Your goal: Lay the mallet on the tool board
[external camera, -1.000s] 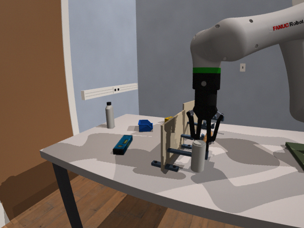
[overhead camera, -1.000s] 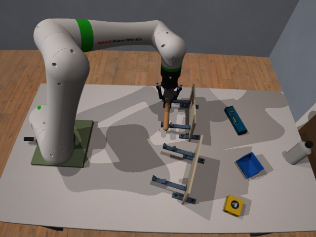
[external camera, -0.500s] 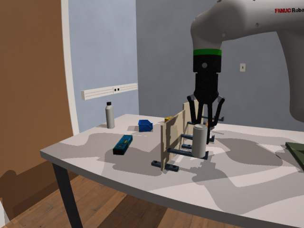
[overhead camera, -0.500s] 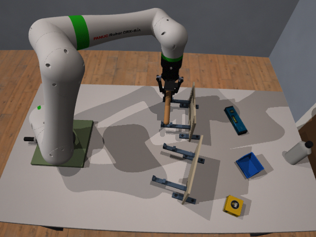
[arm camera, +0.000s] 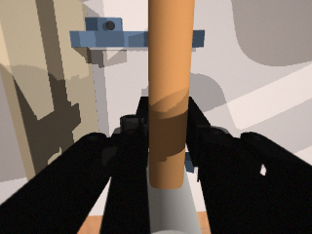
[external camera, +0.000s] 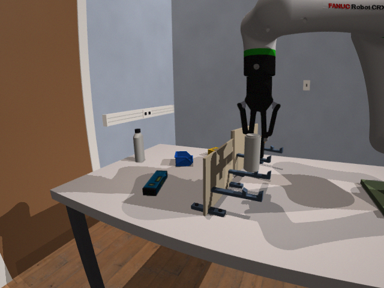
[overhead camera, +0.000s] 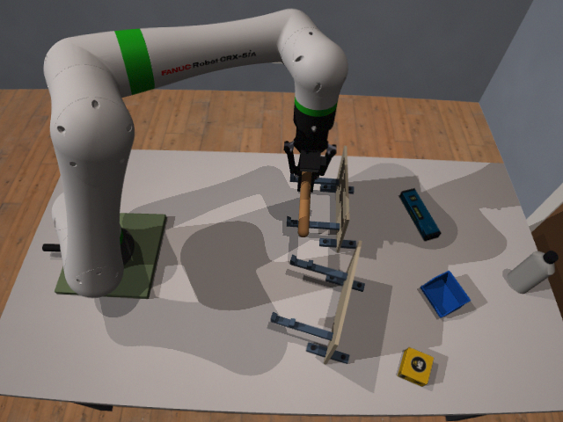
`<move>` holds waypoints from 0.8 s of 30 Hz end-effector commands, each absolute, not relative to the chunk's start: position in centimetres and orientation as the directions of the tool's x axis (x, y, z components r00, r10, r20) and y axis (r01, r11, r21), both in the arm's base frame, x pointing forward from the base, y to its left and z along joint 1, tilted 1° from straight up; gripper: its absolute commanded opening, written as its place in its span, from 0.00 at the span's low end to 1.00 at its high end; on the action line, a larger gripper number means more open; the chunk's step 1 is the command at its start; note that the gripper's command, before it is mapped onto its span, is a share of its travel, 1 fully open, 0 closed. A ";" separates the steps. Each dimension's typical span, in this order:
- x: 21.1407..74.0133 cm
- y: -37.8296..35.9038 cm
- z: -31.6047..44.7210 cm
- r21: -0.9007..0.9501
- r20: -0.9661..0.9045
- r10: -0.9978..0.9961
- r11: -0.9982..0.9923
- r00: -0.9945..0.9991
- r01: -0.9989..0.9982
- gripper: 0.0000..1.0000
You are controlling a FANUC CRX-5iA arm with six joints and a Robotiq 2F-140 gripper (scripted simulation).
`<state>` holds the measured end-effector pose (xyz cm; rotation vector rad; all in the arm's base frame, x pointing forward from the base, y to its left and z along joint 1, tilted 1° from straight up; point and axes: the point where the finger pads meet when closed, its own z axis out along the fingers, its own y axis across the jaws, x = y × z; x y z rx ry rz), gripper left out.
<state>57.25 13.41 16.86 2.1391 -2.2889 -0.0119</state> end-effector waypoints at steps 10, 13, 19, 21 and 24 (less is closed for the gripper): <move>57.4 0.5 17.7 0.009 -0.001 -0.998 0.066 -0.066 -0.998 0.10; 56.9 -2.7 17.9 0.009 -0.001 -0.998 0.066 -0.066 -0.998 0.10; 55.5 -8.9 18.3 0.010 -0.001 -0.998 0.066 -0.066 -0.998 0.10; 55.4 -9.2 18.3 0.010 -0.001 -0.998 0.066 -0.066 -0.998 0.10; 55.4 -9.2 18.3 0.010 -0.001 -0.998 0.069 -0.069 -0.998 0.10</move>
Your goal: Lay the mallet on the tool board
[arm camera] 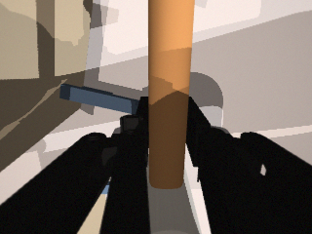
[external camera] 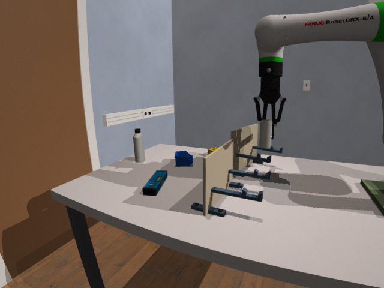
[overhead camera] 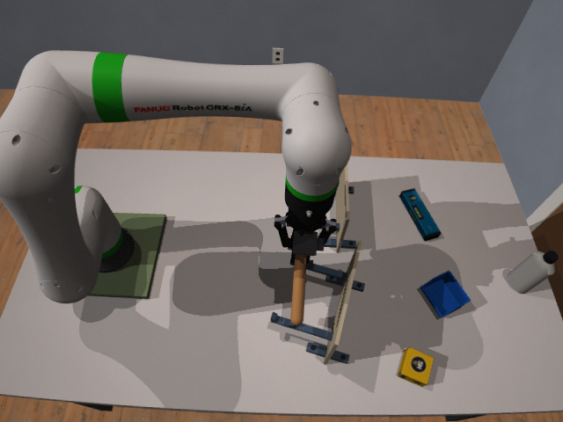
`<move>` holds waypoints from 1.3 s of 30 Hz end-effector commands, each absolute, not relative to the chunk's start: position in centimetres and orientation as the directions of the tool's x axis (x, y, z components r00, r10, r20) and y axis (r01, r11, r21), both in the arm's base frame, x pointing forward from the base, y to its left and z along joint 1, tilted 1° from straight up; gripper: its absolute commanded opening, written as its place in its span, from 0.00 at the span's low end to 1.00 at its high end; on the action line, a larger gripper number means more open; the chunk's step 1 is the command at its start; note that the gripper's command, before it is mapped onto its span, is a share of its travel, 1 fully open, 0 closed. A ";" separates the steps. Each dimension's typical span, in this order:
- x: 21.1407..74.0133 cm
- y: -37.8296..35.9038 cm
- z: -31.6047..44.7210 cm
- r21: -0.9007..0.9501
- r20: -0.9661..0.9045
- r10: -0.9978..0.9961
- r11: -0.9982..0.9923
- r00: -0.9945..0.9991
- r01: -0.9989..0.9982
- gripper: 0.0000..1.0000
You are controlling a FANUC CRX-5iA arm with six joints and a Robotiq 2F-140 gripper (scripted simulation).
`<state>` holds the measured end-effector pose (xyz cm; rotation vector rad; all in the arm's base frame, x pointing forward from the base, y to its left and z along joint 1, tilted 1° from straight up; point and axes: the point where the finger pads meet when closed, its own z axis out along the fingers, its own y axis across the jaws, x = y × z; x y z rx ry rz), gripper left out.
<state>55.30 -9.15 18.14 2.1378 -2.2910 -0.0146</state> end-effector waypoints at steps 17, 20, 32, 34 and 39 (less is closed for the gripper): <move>55.3 -9.2 14.1 0.010 0.001 -0.956 0.293 -0.293 -0.956 0.10; 55.2 -9.2 11.1 0.010 0.001 -0.956 0.293 -0.293 -0.956 0.10; 55.2 -9.2 9.3 0.010 0.001 -0.956 0.293 -0.293 -0.956 0.10; 55.2 -9.2 9.3 0.010 0.001 -0.956 0.293 -0.293 -0.956 0.10; 55.3 -9.2 8.5 0.010 0.001 -0.956 0.293 -0.293 -0.956 0.10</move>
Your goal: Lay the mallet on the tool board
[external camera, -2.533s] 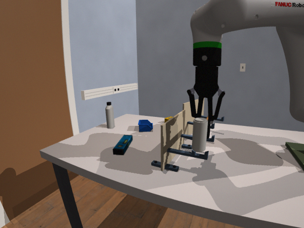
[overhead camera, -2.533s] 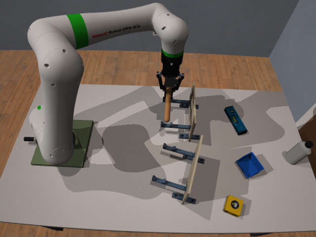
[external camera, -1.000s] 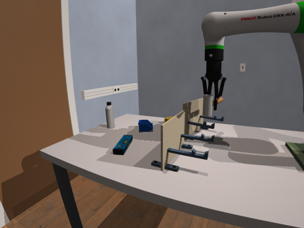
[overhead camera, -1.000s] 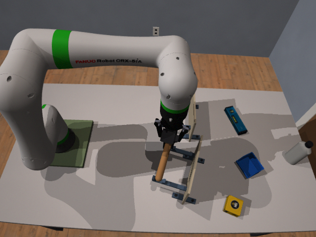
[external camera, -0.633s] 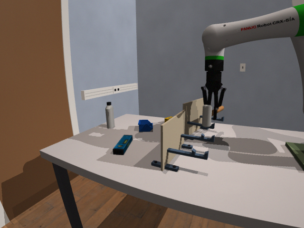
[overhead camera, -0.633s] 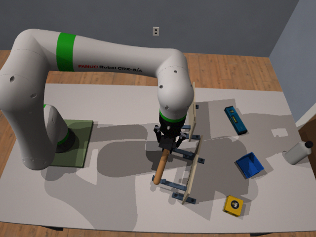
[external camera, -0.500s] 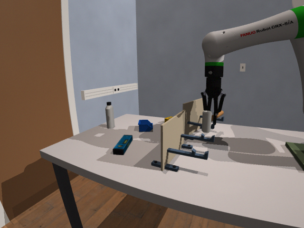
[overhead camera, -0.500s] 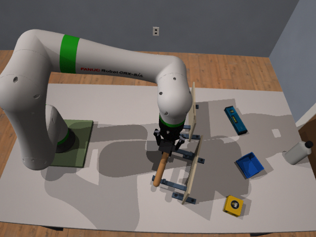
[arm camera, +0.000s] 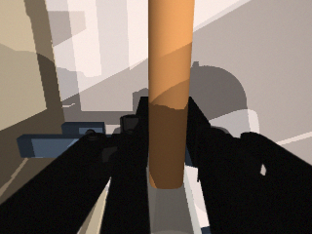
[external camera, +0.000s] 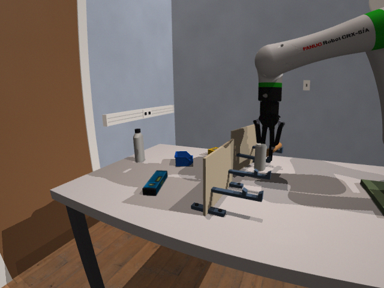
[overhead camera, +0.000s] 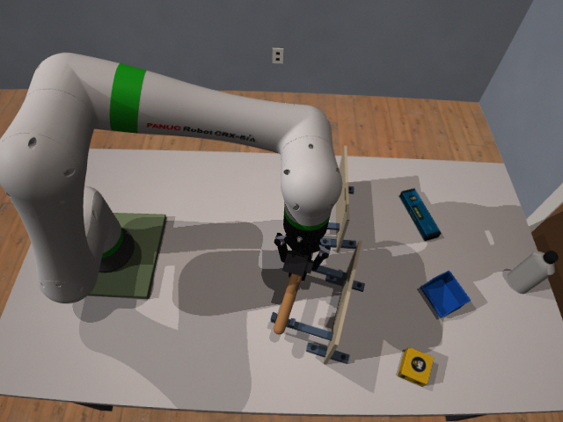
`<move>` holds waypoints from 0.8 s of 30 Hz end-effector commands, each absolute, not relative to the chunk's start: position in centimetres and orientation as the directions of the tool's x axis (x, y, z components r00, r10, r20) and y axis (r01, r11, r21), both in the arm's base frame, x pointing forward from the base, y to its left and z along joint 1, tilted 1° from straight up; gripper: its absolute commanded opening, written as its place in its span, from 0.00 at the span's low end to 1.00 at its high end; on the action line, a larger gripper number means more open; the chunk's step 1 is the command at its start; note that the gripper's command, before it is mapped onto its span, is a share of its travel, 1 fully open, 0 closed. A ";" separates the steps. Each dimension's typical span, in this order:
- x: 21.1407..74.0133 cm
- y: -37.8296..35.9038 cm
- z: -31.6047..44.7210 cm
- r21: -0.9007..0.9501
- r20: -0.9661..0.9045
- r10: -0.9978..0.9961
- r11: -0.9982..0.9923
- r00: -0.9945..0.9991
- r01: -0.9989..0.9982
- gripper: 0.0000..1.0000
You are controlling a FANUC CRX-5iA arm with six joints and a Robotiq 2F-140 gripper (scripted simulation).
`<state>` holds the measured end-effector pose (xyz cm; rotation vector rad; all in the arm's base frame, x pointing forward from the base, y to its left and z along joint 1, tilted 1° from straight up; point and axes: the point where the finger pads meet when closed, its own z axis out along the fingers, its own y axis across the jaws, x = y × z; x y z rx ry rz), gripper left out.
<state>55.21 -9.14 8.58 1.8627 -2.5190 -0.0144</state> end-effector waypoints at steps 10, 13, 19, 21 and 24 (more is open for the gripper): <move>55.3 -9.2 8.3 0.010 0.001 -0.956 0.293 -0.293 -0.956 0.10; 55.3 -9.2 8.3 0.010 0.001 -0.956 0.293 -0.293 -0.956 0.10; 55.3 -9.2 8.3 0.010 0.001 -0.956 0.293 -0.293 -0.956 1.00; 55.3 -9.2 8.3 0.010 0.001 -0.956 0.293 -0.293 -0.956 1.00; 55.3 -9.2 8.3 0.010 0.001 -0.956 0.293 -0.293 -0.956 1.00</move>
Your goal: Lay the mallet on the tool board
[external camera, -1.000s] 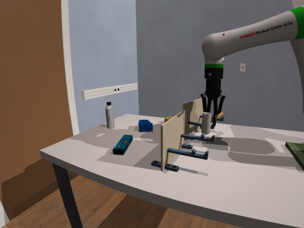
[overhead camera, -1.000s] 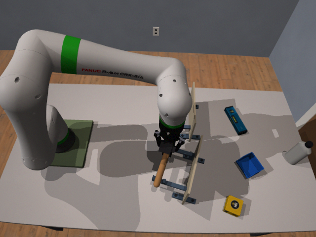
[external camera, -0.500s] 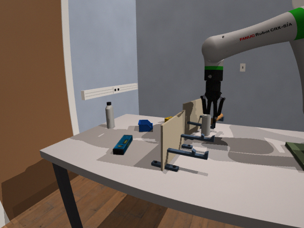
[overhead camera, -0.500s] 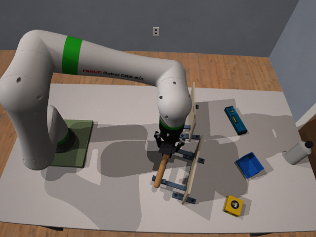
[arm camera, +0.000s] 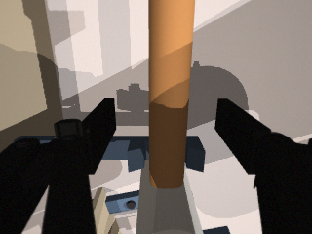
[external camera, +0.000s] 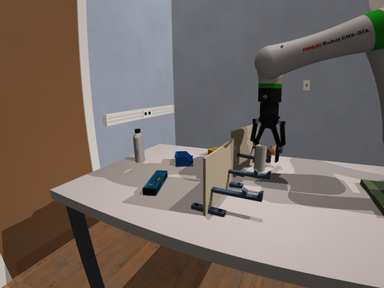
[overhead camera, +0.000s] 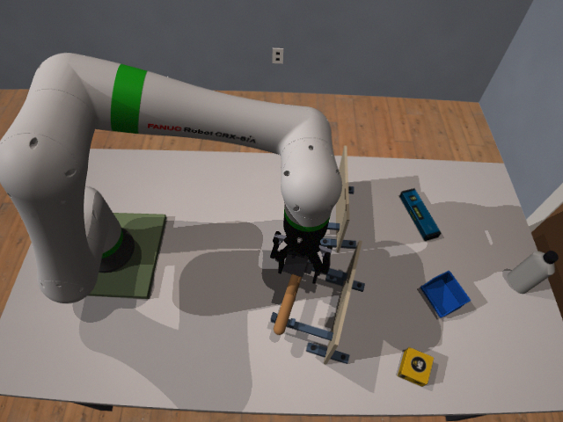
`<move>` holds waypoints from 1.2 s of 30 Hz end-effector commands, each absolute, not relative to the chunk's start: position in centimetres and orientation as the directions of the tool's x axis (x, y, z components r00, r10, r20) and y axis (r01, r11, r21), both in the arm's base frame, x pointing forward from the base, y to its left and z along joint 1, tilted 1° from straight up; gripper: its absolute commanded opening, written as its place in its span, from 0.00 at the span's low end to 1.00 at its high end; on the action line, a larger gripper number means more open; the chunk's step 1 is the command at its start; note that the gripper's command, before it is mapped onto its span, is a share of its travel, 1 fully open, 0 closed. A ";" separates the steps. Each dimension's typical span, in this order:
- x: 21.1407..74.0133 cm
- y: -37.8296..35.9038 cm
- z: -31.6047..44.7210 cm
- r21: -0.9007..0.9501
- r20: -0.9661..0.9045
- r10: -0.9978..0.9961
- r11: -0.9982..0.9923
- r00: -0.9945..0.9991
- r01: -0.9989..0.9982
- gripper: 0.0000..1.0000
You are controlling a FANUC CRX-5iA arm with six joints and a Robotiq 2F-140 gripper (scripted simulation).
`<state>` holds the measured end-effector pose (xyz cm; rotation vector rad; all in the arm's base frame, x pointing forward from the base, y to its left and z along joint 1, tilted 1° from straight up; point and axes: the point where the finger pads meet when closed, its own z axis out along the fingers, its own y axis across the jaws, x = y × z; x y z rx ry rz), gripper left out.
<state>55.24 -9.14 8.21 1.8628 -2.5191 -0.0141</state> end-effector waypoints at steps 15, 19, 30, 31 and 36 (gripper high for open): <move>55.3 -9.2 8.3 0.010 0.001 -0.956 0.293 -0.293 -0.956 1.00; 55.3 -9.2 8.3 0.010 0.001 -0.956 0.293 -0.293 -0.956 1.00; 55.4 -9.2 12.4 0.010 0.001 -0.956 0.293 -0.293 -0.956 1.00; 55.4 -9.2 13.5 0.010 0.001 -0.956 0.293 -0.293 -0.956 1.00; 55.4 -9.2 18.2 0.010 0.001 -0.956 0.293 -0.293 -0.956 1.00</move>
